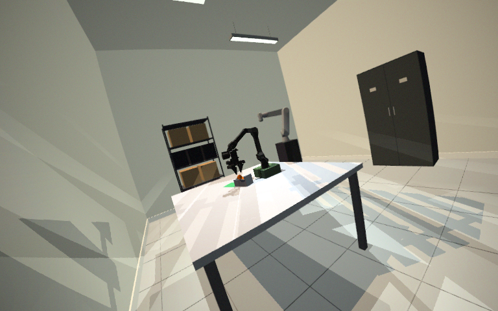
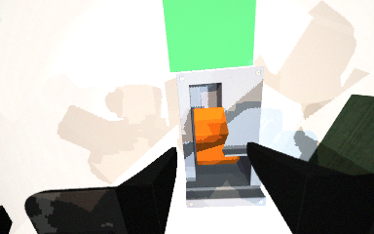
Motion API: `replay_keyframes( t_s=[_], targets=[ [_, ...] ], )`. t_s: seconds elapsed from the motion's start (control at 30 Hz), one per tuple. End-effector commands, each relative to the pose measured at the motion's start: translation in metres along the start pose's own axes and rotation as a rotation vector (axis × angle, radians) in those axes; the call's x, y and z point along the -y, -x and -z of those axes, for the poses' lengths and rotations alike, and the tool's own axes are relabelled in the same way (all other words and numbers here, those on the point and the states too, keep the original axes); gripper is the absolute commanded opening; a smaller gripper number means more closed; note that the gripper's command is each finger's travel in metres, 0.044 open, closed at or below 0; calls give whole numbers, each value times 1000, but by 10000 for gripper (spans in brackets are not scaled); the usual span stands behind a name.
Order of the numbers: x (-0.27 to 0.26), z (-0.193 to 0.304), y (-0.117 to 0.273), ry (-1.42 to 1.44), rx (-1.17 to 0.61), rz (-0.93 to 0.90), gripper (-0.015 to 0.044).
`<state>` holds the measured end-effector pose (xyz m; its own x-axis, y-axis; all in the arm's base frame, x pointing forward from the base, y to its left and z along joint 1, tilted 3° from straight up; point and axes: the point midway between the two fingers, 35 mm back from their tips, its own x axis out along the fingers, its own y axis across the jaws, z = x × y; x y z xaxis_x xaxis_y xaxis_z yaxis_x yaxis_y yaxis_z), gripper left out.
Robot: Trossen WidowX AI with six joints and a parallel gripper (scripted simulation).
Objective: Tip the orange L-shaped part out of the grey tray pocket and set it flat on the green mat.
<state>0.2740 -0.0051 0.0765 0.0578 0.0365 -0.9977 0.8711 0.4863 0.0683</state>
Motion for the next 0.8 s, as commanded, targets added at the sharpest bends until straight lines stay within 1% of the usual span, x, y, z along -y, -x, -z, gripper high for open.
replay_keyframes(
  t_s=[0.0, 0.77],
  targets=[
    [1, 1, -9, -7, -7, 5, 280],
    [2, 2, -46, -7, -7, 5, 280]
  ],
)
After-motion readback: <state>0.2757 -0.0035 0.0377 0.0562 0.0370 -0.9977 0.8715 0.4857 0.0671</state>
